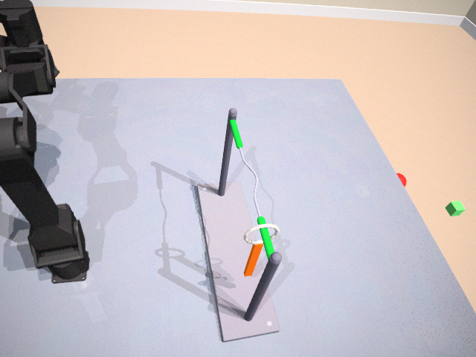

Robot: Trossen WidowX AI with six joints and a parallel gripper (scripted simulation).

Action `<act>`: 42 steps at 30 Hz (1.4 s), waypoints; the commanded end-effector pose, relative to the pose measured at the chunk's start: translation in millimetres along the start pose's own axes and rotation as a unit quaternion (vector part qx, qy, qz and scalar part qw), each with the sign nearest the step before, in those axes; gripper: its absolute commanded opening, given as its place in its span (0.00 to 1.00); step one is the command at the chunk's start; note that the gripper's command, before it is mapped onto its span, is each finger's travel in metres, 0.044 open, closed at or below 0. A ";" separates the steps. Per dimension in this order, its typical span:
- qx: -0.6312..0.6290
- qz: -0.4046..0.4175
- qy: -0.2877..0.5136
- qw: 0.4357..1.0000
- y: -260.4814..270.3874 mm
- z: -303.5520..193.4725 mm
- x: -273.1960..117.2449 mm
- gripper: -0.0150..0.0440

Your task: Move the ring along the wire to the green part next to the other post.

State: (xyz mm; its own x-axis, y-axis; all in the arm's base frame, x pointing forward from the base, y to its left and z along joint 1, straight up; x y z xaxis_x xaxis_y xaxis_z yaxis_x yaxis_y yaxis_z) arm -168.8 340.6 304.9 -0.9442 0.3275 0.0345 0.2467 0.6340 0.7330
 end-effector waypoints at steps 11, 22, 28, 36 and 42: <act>-0.175 0.105 -0.189 0.960 24.7 70.4 -129.3 0.53; -0.287 0.136 -0.357 0.879 15.2 101.8 -241.8 0.53; -0.334 0.133 -0.447 0.819 -0.5 106.9 -301.3 0.53; -0.380 0.105 -0.561 0.728 -30.5 101.5 -372.2 0.53; -0.399 0.071 -0.639 0.654 -59.5 90.3 -419.4 0.53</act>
State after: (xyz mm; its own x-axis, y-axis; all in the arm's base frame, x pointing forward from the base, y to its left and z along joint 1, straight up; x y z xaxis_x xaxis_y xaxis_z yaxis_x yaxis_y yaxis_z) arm 220.0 248.5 190.0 0.0728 0.9942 -0.0796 -0.2988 0.0979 0.9493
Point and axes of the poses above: the point midway between the two fingers, 35 mm back from their tips, its own x axis out along the fingers, its own y axis across the jaws, z = x × y, the point moved 1 cm from there along -x, back along the fingers, and after that the axes turned 4 degrees about x, right-handed, at the moved point
